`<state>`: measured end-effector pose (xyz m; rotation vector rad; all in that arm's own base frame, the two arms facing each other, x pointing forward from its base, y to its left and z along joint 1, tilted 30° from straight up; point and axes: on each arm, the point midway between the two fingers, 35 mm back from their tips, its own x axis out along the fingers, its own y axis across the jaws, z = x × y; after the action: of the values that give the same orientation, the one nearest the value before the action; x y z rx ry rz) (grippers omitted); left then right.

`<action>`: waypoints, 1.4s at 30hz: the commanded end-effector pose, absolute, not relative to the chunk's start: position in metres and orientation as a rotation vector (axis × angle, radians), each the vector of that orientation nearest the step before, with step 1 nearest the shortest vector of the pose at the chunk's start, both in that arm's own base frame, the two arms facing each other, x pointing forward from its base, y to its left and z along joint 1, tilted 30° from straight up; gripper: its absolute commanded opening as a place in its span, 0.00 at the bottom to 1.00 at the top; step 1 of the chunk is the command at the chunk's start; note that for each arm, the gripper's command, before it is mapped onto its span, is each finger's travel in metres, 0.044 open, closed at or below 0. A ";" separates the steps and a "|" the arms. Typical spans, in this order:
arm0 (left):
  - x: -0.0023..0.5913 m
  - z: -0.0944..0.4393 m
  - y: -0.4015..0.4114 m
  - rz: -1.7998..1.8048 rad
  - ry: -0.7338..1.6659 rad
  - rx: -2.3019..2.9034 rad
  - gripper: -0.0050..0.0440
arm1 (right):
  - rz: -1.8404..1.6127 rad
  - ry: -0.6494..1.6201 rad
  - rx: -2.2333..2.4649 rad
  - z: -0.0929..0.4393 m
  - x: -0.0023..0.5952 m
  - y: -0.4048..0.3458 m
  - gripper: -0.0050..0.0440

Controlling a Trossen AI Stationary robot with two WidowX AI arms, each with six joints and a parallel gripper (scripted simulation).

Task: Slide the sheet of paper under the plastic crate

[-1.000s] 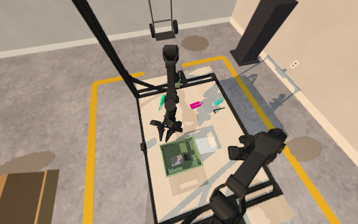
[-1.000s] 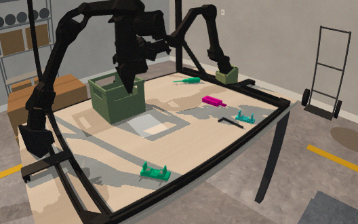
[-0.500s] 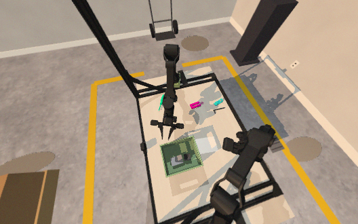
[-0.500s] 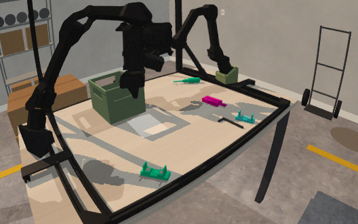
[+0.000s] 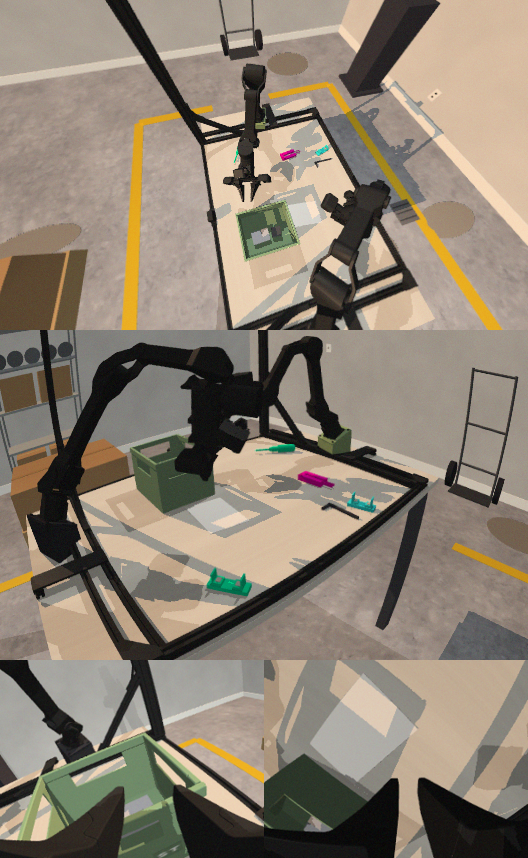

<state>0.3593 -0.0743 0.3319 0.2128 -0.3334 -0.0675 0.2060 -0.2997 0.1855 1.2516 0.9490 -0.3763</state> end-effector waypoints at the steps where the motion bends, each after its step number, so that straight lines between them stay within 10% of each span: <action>1: 0.353 0.326 -0.071 0.009 -0.335 0.362 0.41 | -0.385 0.945 1.376 0.180 0.222 -0.295 0.22; 42: 0.315 0.286 -0.043 0.400 -0.128 1.197 0.41 | -0.496 0.992 2.064 0.162 0.297 -0.256 0.22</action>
<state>0.3159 -0.0442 0.2873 1.1813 -0.1348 0.3934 0.2944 -0.2561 0.1635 2.0487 0.9910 -0.4983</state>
